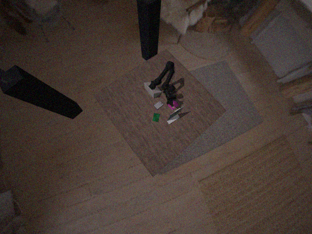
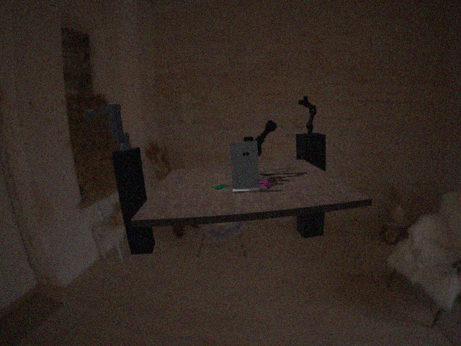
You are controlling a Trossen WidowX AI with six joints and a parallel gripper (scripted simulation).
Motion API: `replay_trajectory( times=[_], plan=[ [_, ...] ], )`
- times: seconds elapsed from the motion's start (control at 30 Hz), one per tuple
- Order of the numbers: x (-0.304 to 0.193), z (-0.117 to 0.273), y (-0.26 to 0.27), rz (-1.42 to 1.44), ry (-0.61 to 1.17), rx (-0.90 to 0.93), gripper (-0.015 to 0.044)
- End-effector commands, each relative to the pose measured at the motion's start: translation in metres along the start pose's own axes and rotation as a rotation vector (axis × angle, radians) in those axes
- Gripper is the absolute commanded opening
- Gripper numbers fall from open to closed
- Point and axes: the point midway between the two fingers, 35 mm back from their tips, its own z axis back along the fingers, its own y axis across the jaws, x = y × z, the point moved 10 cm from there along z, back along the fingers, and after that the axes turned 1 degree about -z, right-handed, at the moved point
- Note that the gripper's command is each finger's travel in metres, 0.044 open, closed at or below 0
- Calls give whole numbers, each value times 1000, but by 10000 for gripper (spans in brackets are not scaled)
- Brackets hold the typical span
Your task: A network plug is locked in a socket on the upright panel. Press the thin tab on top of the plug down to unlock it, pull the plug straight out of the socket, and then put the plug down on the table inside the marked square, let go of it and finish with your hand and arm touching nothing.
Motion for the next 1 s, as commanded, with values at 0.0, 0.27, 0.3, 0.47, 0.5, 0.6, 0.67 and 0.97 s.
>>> replay_trajectory(
  times=[0.0,0.27,0.3,0.47,0.5,0.6,0.67,0.97],
  plan=[
    [-1,3,2,-4,8,4,0],
    [-1,6,2,-4,8,4,0],
    [-1,7,2,-4,8,4,0],
    [-1,9,2,-4,8,5,0],
    [-1,9,2,-4,8,5,0],
    [-1,10,2,-4,8,5,0],
    [-1,11,2,-4,9,5,0],
    [-4,12,-16,0,4,2,0]
  ],
)
